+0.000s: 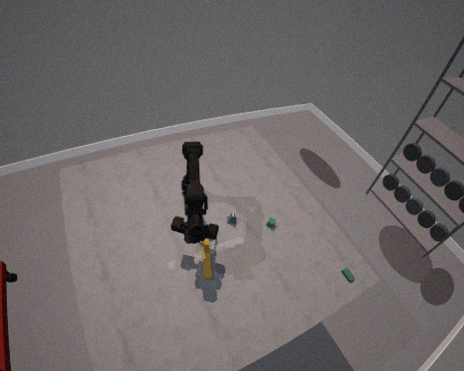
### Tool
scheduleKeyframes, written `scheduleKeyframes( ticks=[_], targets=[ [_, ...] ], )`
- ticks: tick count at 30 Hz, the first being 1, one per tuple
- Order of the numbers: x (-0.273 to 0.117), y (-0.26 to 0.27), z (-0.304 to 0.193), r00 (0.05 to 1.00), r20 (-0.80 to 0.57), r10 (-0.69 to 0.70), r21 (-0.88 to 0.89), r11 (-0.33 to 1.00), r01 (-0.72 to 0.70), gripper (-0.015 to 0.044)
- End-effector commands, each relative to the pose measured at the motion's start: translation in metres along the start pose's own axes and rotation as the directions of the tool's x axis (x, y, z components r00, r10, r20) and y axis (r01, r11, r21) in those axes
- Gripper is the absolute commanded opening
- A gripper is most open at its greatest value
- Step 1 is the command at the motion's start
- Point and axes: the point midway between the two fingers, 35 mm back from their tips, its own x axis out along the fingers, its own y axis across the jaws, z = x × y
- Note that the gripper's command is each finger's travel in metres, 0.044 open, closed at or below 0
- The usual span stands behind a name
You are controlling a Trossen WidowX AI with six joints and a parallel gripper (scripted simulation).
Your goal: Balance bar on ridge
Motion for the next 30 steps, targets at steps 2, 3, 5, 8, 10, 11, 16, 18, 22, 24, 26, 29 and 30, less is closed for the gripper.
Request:
scheduleKeyframes(
  ticks=[2,3,5,8,10,11,16,18,22,24,26,29,30],
  targets=[
    [0.006,0.019,-0.003,1.000,-0.018,-0.019,-0.112,0.994,0.017,0.0315],
    [0.007,0.023,-0.004,0.999,-0.023,-0.022,-0.136,0.990,0.019,0.0315],
    [0.010,0.032,-0.006,0.999,-0.033,-0.030,-0.185,0.982,0.024,0.0315],
    [0.015,0.044,-0.011,0.998,-0.047,-0.044,-0.258,0.966,0.030,0.0315],
    [0.017,0.050,-0.013,0.997,-0.053,-0.050,-0.289,0.957,0.032,0.0315],
    [0.017,0.051,-0.013,0.997,-0.054,-0.051,-0.293,0.956,0.033,0.0315],
    [0.029,0.050,-0.013,0.997,-0.054,-0.051,-0.293,0.956,0.033,0.0315],
    [0.040,0.050,-0.014,0.997,-0.054,-0.051,-0.293,0.956,0.033,0.0315],
    [0.061,0.048,-0.016,0.997,-0.054,-0.051,-0.293,0.956,0.033,0.0315],
    [0.062,0.048,-0.016,0.997,-0.054,-0.051,-0.293,0.956,0.033,0.0315],
    [0.062,0.048,-0.016,0.997,-0.054,-0.051,-0.293,0.956,0.033,0.0315],
    [0.063,0.048,-0.016,0.997,-0.054,-0.051,-0.293,0.956,0.033,0.0315],
    [0.064,0.048,-0.016,0.997,-0.054,-0.051,-0.293,0.956,0.033,0.0315]
  ],
)
